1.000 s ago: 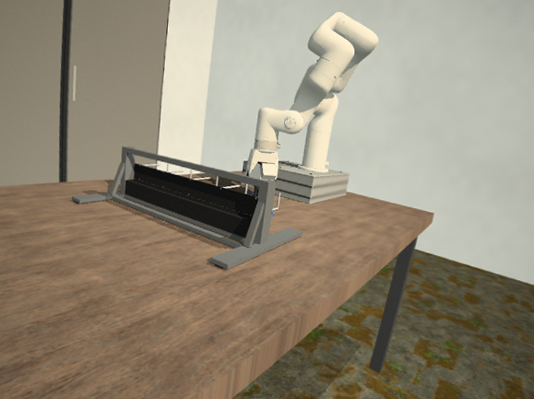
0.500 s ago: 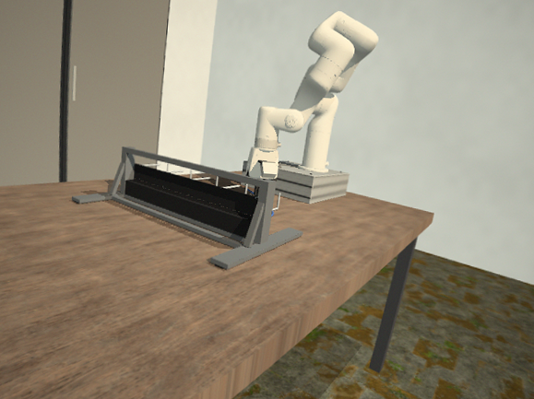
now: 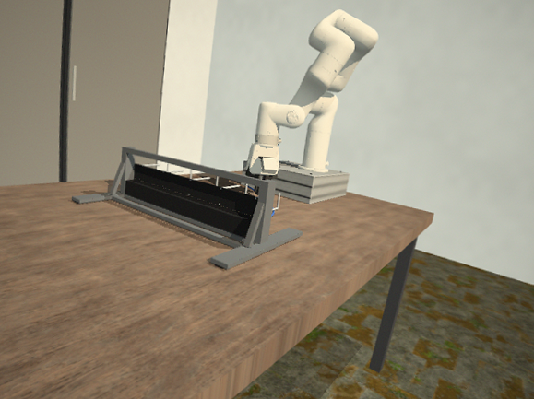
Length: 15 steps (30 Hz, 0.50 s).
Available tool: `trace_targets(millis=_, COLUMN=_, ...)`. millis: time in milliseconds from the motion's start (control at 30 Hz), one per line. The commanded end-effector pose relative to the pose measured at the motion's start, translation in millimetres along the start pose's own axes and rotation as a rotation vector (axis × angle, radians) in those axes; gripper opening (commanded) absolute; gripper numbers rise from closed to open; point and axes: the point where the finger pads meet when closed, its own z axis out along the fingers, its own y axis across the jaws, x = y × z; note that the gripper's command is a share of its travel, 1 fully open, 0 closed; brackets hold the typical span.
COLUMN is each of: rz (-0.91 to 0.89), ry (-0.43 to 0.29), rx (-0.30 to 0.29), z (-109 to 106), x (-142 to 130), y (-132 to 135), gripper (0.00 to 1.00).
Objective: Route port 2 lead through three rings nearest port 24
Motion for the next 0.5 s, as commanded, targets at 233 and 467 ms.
trace_targets(millis=233, rz=0.001, ry=0.001, rx=-0.002, z=-11, x=1, y=1, gripper=0.00)
trace_targets(millis=467, rz=0.001, ry=0.001, rx=-0.002, z=-17, x=1, y=1, gripper=0.00)
